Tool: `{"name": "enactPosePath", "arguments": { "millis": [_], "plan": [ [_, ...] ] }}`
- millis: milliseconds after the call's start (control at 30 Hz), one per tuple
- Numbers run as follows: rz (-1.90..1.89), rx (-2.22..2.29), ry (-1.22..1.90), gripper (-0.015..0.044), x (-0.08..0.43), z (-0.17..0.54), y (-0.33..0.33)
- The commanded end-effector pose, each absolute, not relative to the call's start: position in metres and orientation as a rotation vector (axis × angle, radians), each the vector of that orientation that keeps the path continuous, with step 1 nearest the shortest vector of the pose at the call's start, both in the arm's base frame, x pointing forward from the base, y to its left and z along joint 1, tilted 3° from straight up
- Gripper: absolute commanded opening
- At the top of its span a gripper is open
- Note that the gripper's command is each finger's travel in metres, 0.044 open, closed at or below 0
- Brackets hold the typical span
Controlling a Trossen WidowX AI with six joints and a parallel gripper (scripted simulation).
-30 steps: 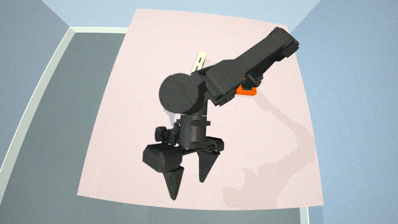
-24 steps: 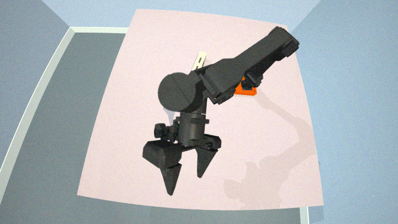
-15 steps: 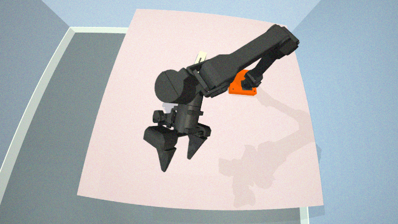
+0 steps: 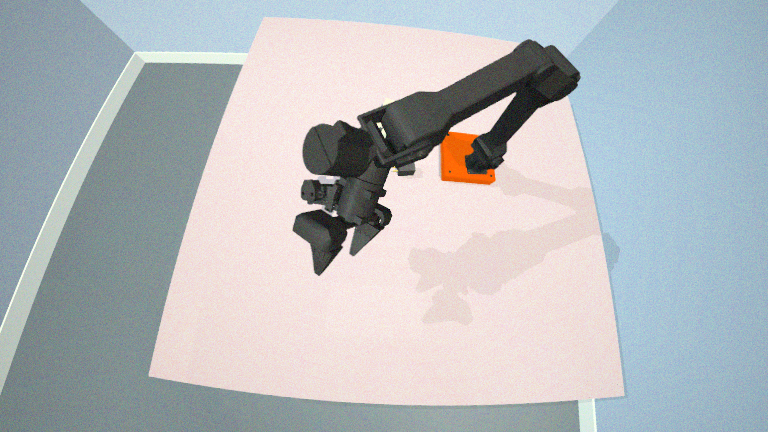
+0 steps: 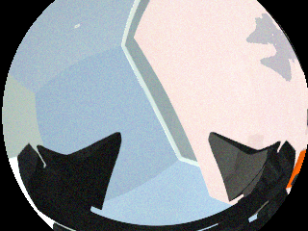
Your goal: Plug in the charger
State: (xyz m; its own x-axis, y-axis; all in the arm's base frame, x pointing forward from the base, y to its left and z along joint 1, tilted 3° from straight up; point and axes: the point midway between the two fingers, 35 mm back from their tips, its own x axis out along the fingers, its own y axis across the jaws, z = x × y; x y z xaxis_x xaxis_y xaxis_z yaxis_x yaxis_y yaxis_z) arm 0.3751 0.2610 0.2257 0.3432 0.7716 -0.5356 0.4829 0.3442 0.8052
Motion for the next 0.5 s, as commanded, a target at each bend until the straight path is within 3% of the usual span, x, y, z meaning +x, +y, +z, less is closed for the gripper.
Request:
{"name": "enactPosePath", "arguments": {
  "millis": [0,467],
  "plan": [
    [0.237,1.221,1.271,0.044,0.375,0.212,0.242],
    [0.094,0.911,1.242,0.044,0.363,0.16,0.174]
  ]
}}
